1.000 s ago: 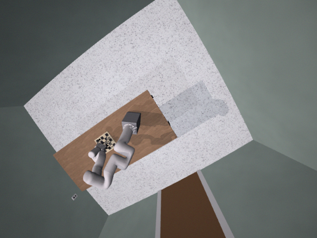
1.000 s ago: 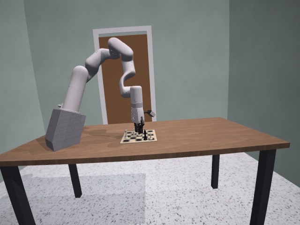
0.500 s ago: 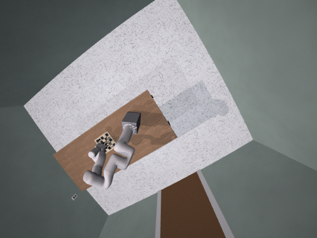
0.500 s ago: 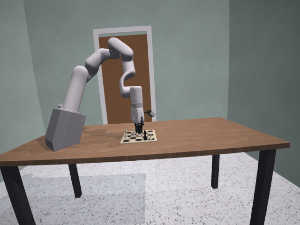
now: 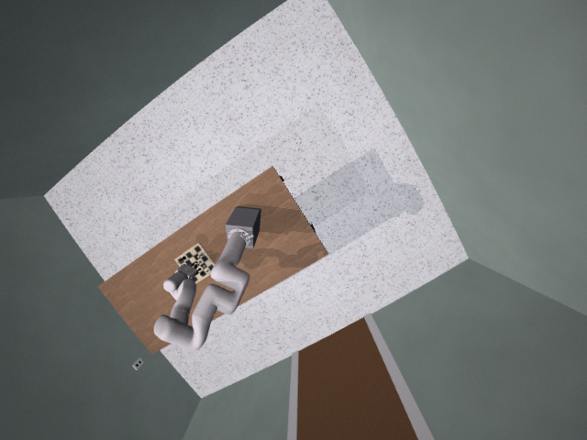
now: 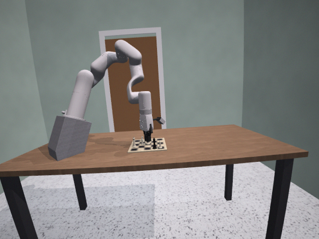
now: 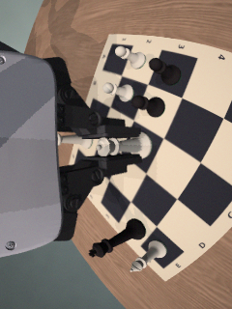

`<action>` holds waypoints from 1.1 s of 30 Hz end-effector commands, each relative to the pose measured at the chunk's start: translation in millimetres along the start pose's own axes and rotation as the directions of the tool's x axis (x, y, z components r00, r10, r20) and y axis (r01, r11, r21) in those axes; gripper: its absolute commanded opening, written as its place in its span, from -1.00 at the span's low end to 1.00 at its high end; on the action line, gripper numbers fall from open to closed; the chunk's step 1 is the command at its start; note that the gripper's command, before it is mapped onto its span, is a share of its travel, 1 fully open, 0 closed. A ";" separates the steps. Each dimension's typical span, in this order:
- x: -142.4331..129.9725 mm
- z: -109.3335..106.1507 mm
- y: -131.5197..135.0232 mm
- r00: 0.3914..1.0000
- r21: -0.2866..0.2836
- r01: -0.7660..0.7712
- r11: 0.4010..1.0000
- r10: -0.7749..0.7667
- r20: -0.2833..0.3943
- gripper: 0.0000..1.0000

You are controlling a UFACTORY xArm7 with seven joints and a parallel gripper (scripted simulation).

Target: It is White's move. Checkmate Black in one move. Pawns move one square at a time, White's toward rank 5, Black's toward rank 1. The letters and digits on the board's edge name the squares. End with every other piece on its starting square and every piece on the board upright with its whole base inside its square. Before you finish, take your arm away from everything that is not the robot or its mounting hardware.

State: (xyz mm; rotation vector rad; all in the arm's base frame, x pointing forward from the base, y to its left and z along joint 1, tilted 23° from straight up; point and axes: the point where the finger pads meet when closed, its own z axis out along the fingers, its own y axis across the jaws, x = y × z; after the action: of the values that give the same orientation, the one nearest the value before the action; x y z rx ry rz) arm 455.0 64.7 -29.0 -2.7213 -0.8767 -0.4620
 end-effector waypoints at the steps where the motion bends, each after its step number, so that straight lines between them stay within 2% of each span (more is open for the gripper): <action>1: 0.9 -1.0 1.2 1.000 -0.002 -0.001 1.000 0.001 -0.002 -1.00; 23: 0.9 -4.1 1.2 1.000 -0.002 -0.001 1.000 0.001 -0.002 -1.00; 27: 0.8 -19.2 1.2 1.000 -0.002 -0.001 1.000 0.001 -0.002 -1.00; 33: 0.8 -59.2 1.1 1.000 -0.002 -0.001 1.000 0.001 -0.002 -1.00</action>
State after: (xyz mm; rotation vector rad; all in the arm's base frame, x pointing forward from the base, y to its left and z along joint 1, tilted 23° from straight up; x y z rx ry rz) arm 448.1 53.8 0.7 -2.7198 -0.8757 -0.4696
